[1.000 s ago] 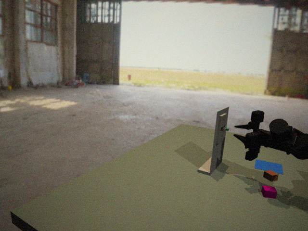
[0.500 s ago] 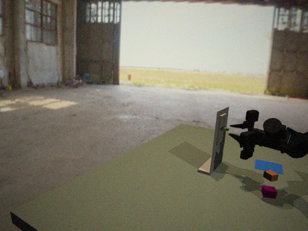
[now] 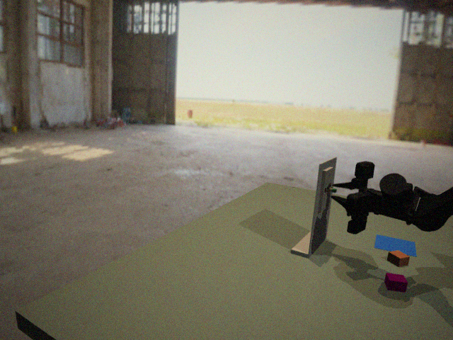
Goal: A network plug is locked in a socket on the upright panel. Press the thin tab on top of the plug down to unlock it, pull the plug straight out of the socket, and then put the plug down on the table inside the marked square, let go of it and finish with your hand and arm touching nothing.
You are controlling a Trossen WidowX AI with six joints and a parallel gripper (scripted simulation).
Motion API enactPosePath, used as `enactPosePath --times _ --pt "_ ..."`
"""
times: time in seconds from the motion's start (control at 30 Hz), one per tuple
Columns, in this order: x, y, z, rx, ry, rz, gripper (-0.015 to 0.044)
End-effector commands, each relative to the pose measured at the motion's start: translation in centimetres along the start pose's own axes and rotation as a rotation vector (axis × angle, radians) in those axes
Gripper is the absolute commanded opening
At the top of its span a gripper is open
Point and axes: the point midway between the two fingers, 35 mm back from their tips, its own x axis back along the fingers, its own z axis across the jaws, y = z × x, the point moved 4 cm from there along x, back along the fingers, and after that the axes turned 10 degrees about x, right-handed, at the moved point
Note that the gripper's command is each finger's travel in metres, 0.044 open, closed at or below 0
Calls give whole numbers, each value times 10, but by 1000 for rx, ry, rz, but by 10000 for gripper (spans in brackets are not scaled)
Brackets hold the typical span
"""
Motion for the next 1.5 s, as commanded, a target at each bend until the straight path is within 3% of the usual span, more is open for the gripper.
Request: enactPosePath --times 0.0,0.6,1.47 --pt "-2 1 -2 -4 -8 -1 123" --pt "-2 1 -2 -4 -8 -1 3" --pt "10 -3 -2 -4 -7 0 0"
